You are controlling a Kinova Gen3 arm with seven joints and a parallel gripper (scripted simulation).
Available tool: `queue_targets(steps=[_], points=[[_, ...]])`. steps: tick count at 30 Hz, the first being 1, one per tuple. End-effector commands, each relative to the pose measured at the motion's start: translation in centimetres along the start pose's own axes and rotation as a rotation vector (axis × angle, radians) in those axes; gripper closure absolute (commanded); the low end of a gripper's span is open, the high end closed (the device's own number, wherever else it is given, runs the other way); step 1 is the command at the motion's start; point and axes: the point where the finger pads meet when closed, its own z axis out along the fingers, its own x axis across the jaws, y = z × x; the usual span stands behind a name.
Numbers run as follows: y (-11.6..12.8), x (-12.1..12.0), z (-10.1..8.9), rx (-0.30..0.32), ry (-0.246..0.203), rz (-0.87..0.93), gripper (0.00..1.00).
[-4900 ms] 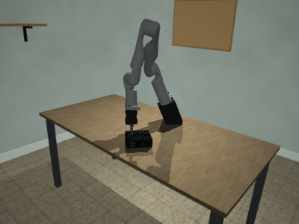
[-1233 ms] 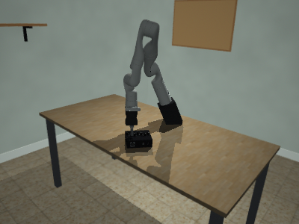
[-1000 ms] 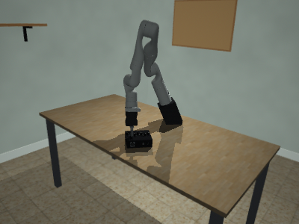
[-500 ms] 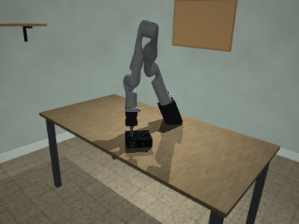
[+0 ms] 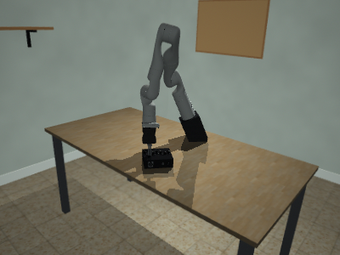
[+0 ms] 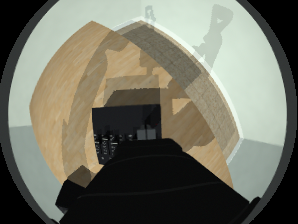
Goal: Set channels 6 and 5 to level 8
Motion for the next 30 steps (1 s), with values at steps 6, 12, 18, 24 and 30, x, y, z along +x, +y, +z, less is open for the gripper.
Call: queue_targets(steps=[6,12,18,24,30], points=[[0.34,0.14,-0.03,0.005,0.002,0.005,1.0],[0.46,0.14,-0.03,0.005,0.002,0.005,1.0],[0.48,0.14,-0.03,0.005,0.002,0.005,1.0],[0.48,0.14,-0.03,0.005,0.002,0.005,1.0],[0.48,0.14,-0.03,0.005,0.002,0.005,1.0]])
